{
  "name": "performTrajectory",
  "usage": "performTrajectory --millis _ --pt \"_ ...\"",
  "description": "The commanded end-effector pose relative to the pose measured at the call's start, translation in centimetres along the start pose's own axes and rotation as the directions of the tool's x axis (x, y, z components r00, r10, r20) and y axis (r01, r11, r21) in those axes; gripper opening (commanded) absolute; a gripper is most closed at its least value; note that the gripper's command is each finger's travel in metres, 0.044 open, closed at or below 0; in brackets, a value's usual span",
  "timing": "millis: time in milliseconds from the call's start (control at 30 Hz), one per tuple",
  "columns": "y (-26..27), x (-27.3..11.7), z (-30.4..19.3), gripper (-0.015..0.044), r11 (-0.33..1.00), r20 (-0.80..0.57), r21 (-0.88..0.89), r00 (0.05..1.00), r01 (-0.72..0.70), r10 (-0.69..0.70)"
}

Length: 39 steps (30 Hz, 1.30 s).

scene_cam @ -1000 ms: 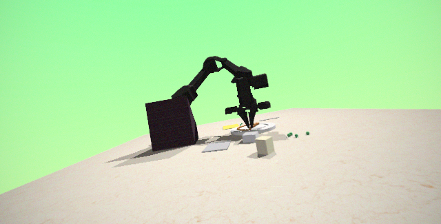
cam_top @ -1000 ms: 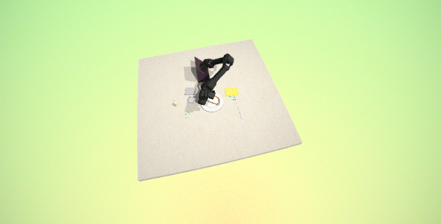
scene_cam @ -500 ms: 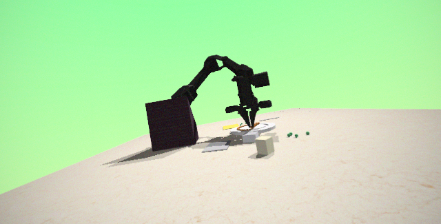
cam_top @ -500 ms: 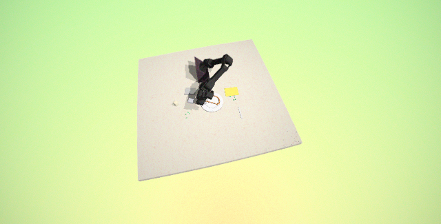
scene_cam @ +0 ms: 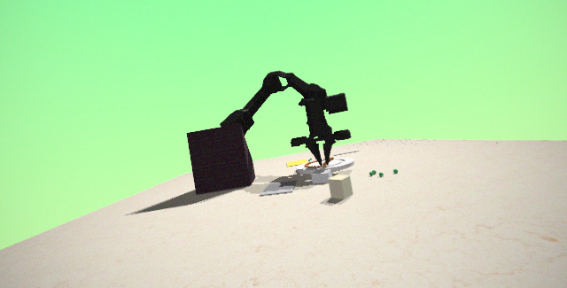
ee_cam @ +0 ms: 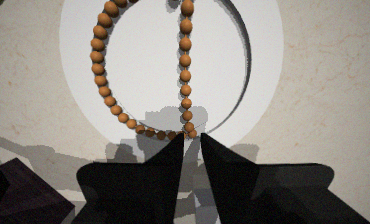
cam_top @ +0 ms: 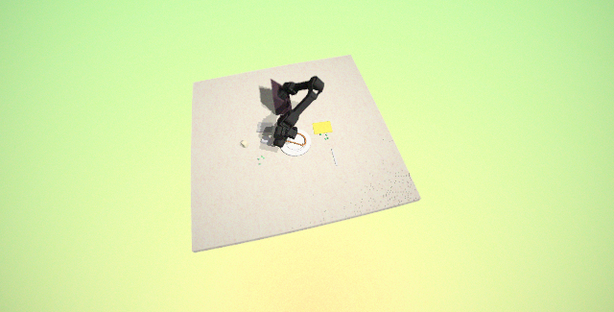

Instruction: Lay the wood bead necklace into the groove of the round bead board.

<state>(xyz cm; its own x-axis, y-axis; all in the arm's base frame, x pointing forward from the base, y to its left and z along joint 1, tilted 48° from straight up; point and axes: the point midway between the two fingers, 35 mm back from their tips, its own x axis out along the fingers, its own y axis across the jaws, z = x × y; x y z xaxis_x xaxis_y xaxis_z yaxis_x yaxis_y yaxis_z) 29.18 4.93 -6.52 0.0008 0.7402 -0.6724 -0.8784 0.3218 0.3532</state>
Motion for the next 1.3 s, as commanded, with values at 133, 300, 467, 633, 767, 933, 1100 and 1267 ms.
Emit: performTrajectory --millis 133,300,467,633,767,933,1100,1267 --pt "0.01 -0.03 0.02 0.0289 1.000 0.000 -0.001 1.000 0.000 0.000" --pt "0.01 -0.47 -0.04 0.0420 1.000 0.000 0.005 1.000 0.000 0.000" --pt "0.07 -0.51 0.00 0.0440 1.000 0.000 0.005 1.000 0.000 0.000" --pt "0.07 -0.51 0.00 0.0440 1.000 0.000 0.005 1.000 0.000 0.000" --pt "0.07 -0.51 0.00 0.0440 1.000 0.000 0.005 1.000 0.000 0.000" --pt "0.07 -0.51 0.00 0.0440 1.000 0.000 0.005 1.000 0.000 0.000" --pt "0.07 -0.51 0.00 0.0440 1.000 0.000 0.005 1.000 0.000 0.000" --pt "0.07 -0.51 0.00 0.0440 1.000 0.000 0.005 1.000 0.000 0.000"
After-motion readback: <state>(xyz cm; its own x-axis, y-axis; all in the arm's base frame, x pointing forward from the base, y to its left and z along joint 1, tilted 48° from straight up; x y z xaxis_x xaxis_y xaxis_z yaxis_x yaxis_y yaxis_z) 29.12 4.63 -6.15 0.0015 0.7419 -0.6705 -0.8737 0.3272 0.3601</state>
